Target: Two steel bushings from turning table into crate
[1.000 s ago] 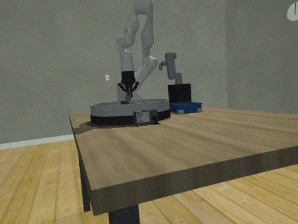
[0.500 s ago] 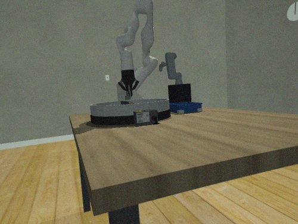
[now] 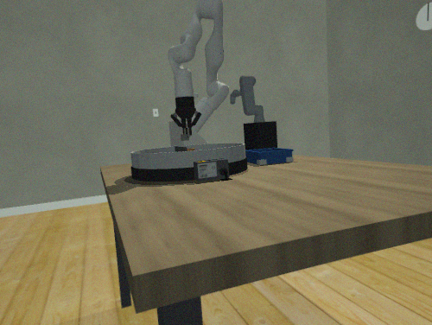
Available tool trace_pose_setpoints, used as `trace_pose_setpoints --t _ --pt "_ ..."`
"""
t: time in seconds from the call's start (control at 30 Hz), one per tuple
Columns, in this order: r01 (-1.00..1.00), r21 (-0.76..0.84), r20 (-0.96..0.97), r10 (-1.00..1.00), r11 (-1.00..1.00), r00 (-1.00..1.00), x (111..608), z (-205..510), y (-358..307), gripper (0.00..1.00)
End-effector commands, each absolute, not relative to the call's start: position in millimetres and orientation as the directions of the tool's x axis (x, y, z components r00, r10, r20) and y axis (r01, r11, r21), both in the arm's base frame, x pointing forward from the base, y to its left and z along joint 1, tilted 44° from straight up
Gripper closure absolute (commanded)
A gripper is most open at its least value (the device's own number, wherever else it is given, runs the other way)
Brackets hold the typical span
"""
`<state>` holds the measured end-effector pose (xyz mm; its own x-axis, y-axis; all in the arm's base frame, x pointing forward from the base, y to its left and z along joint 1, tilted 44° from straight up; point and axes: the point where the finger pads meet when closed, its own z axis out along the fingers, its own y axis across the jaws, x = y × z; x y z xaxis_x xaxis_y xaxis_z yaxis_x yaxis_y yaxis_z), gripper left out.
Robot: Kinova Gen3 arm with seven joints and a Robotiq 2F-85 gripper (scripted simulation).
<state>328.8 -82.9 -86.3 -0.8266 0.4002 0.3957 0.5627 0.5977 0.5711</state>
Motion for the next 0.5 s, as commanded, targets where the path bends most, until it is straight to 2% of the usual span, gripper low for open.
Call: trace_pose_setpoints --t 0.0,0.47 --pt "0.563 0.571 0.394 0.402 0.598 -0.827 329.2 -85.9 -84.0 1.00" --pt "0.563 0.571 0.394 0.402 0.598 -0.827 329.3 -72.5 -96.7 1.00"
